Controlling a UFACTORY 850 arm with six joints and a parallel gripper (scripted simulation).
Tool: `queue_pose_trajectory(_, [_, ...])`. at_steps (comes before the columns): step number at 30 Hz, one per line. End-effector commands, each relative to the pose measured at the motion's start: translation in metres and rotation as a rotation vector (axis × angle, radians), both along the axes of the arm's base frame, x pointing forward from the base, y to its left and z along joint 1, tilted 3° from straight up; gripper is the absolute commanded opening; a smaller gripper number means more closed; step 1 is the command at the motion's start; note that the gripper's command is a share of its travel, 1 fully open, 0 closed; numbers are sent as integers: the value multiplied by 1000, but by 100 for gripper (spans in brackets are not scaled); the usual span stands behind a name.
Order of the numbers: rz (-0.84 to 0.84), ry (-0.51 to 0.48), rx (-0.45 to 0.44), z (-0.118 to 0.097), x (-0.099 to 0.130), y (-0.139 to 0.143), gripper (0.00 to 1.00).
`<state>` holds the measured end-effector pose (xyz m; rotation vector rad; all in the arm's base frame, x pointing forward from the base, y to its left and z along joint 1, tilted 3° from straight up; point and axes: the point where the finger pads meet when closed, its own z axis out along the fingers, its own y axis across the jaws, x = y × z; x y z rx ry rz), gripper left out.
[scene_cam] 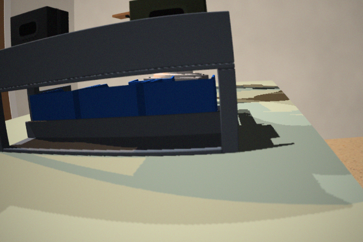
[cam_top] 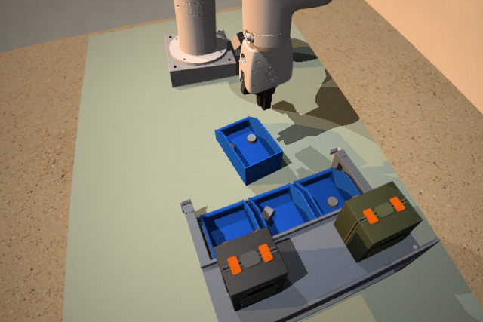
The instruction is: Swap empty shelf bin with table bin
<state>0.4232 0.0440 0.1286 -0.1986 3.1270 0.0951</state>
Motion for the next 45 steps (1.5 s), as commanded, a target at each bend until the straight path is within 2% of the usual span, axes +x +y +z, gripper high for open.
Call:
queue_pose_trajectory(1, [12,-4,-1,-7,-5,8,0])
queue_pose_trajectory(24, [12,-4,-1,-7,-5,8,0])
queue_pose_trajectory(25, [12,-4,-1,-7,-5,8,26])
queue_pose_trajectory(45, [12,-4,-1,-7,-5,8,26])
